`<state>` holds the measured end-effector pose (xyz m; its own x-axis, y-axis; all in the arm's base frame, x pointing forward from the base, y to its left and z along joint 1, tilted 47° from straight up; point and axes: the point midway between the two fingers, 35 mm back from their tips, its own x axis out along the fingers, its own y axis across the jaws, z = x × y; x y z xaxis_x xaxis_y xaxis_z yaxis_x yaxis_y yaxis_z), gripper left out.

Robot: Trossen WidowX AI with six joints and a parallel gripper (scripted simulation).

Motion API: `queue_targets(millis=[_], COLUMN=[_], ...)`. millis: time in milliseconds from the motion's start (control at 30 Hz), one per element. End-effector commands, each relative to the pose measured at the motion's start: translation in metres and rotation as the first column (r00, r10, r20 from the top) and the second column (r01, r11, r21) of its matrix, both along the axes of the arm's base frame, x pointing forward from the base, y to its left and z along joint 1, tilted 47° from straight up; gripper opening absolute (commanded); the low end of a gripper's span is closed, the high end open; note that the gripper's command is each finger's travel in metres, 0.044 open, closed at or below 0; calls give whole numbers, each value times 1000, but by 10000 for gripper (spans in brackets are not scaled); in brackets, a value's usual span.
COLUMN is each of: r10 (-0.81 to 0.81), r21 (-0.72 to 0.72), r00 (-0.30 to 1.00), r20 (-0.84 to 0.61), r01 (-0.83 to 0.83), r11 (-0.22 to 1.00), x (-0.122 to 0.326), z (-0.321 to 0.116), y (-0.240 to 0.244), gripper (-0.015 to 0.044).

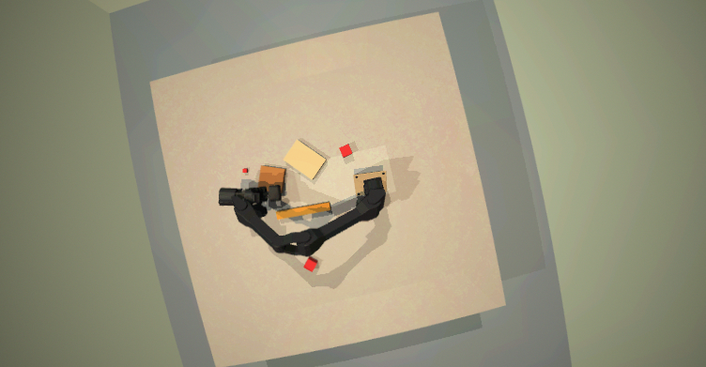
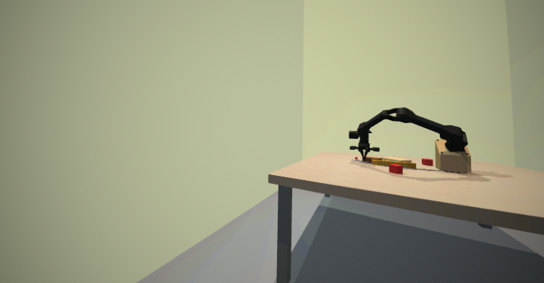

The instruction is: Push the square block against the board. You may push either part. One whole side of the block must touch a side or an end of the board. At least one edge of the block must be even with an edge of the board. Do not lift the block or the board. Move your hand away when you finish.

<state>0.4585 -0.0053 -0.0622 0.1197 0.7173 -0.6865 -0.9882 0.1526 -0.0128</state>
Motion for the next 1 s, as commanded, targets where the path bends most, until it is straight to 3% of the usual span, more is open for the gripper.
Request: queue_targets(millis=[0, 967], r10=[5, 5], r21=[-4, -6], r00=[1000, 1000], r20=[-8, -8], r01=[-6, -5], r11=[1000, 1000], x=[-3, -10], z=[-8, -29], y=[-3, -23], gripper=[0, 0])
